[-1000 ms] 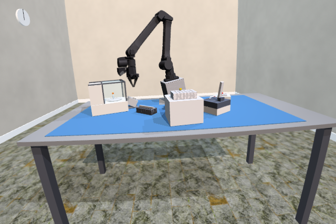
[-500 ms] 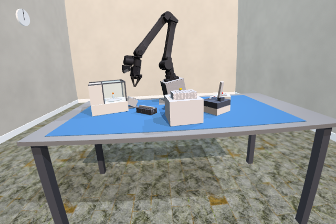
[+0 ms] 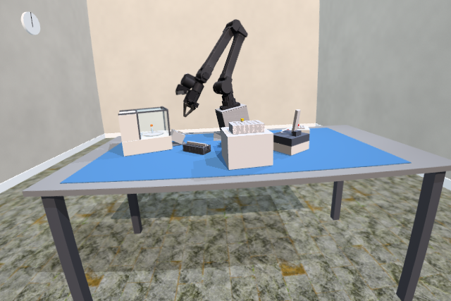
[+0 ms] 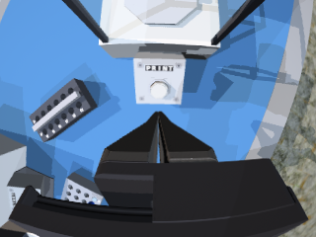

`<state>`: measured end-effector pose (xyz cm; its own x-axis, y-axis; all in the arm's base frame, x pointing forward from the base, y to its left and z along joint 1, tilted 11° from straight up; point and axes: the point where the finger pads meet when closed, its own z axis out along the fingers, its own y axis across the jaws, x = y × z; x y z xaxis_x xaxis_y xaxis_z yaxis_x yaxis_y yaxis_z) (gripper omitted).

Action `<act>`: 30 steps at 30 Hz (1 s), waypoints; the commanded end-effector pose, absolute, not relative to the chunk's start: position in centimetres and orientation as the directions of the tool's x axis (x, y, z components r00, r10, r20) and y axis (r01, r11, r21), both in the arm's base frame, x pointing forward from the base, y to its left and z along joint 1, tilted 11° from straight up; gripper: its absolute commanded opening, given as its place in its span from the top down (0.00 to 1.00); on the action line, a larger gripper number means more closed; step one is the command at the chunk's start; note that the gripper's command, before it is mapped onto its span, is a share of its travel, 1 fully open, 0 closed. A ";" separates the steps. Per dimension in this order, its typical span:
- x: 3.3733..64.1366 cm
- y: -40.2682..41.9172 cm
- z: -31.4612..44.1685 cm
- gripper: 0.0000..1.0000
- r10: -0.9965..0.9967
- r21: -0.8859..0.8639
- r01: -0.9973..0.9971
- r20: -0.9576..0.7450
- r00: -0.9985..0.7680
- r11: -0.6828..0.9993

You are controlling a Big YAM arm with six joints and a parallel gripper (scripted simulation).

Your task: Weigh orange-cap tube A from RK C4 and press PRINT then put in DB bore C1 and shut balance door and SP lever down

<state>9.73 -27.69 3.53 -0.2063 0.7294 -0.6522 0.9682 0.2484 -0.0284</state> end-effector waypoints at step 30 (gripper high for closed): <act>9.3 -26.2 3.1 1.00 0.731 -0.017 0.973 -0.657 -0.184 0.230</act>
<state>9.36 -26.32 3.15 -0.1940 0.7267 -0.6590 0.9707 0.2391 -0.0220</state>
